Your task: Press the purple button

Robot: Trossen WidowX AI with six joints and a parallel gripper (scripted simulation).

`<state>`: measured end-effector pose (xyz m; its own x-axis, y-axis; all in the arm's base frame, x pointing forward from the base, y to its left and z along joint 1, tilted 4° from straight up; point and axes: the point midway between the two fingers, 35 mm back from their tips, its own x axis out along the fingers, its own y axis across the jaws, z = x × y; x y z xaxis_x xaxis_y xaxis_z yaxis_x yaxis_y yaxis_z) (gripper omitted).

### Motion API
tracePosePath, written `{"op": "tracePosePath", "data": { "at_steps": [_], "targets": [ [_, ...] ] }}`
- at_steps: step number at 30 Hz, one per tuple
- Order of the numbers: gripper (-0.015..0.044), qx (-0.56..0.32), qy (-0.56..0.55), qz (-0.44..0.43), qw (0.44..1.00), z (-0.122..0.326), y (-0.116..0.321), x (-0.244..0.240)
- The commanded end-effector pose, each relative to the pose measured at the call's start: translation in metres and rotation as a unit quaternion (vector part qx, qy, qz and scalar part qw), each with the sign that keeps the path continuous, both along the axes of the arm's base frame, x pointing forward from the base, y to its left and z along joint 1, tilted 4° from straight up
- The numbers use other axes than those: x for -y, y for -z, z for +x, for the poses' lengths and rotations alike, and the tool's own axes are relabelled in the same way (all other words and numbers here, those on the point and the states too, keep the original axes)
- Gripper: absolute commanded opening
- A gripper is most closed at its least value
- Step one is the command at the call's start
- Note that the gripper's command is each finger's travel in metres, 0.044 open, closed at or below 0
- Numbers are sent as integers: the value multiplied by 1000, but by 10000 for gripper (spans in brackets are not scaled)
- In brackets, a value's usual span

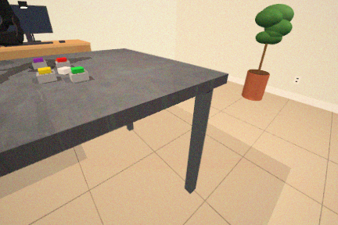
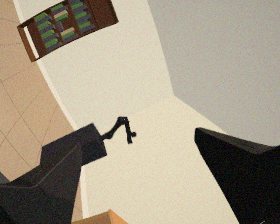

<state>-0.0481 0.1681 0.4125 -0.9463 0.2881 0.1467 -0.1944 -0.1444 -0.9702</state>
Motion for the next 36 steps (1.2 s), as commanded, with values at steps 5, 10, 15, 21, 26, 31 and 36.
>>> {"op": "tracePosePath", "data": {
  "at_steps": [5,10,15,21,26,31,36],
  "targets": [
    [400,11,-137,-9,990,-43,-7,52],
    [400,52,-326,-24,944,-74,-6,141],
    [400,120,-492,-33,862,-64,8,229],
    [400,231,-642,-23,731,-7,38,312],
    [400,337,-717,12,610,65,72,347],
    [400,442,-744,72,495,141,111,346],
    [400,534,-727,157,401,208,153,312]
  ]
}}
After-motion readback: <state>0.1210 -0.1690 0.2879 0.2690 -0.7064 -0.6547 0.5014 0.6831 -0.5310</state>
